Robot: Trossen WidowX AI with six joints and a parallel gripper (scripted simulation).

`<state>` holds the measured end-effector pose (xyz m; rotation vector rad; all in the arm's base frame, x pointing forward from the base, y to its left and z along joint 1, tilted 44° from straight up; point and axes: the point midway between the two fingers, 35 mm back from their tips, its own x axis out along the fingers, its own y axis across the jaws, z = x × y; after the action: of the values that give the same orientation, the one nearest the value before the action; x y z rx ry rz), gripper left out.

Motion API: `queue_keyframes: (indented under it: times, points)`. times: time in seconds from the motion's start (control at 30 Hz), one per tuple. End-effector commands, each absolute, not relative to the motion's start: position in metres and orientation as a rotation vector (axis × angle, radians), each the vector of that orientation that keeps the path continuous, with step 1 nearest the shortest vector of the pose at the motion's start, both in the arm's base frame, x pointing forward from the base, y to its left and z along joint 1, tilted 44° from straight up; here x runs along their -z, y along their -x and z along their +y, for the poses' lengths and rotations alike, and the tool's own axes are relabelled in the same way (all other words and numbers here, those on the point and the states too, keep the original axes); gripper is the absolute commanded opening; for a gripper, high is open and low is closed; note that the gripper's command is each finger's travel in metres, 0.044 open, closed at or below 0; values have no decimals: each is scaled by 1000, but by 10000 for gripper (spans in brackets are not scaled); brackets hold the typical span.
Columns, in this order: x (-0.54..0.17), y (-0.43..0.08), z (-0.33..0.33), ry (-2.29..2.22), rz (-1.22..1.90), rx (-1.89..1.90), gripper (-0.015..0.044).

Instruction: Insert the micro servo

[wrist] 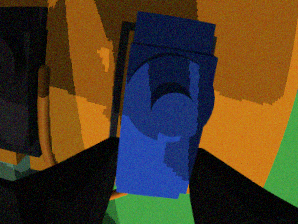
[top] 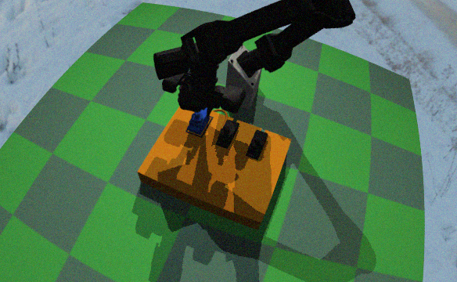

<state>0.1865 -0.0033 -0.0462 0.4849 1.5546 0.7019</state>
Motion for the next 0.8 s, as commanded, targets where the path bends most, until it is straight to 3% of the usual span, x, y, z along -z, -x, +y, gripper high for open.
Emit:
queue_keyframes:
  times: [0.0,0.77]
  points:
    - [50,-185,-1,-490,1561,-700,0]
    - [60,-183,9,-491,1560,-700,0]
